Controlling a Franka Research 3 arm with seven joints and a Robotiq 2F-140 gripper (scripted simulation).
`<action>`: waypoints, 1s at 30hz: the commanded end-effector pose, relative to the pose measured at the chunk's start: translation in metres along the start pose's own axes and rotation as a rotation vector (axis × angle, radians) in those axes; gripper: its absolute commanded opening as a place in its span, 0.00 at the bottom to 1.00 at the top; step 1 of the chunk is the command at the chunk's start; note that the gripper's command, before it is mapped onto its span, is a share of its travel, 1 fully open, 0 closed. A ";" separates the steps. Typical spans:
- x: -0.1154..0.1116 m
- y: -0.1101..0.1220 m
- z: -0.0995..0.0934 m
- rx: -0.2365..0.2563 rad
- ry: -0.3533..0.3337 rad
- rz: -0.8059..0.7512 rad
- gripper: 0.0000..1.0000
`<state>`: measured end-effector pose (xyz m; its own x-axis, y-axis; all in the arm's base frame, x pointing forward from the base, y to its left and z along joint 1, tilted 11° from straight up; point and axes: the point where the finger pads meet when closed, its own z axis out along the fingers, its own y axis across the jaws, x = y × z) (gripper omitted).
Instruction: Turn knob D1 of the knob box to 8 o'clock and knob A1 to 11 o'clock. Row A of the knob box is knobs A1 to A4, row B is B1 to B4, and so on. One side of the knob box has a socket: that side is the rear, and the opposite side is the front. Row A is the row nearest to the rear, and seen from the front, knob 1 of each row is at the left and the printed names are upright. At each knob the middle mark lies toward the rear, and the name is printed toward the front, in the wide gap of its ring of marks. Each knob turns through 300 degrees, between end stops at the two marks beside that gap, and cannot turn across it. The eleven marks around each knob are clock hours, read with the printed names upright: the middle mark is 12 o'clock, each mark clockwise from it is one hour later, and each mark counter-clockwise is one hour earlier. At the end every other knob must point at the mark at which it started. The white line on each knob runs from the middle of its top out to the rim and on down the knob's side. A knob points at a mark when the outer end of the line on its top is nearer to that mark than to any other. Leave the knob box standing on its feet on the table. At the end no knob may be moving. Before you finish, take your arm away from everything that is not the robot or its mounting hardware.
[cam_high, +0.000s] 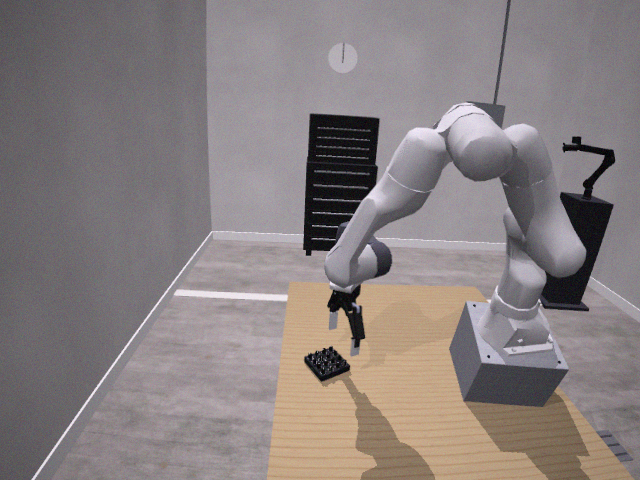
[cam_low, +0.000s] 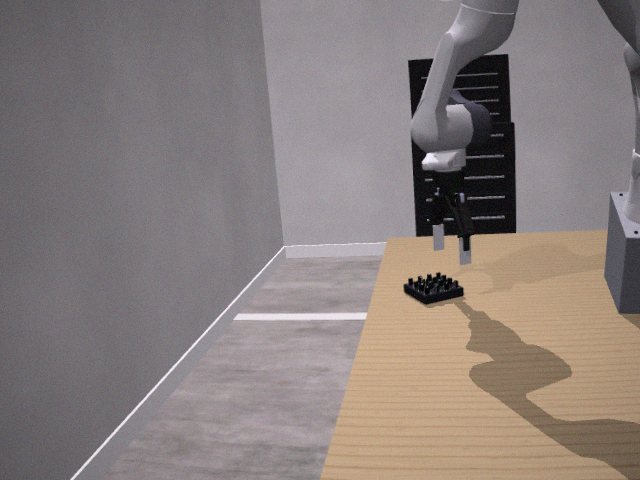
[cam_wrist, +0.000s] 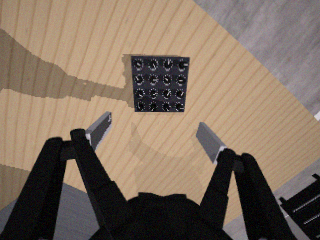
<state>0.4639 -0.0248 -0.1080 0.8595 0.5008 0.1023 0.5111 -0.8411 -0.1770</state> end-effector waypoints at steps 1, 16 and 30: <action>-0.008 0.004 -0.002 -0.012 0.005 -0.012 1.00; -0.027 0.007 -0.001 -0.012 0.005 -0.012 1.00; -0.035 0.008 -0.001 -0.012 0.005 -0.012 1.00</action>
<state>0.4369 -0.0474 -0.1124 0.8578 0.5028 0.1061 0.5139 -0.8403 -0.1725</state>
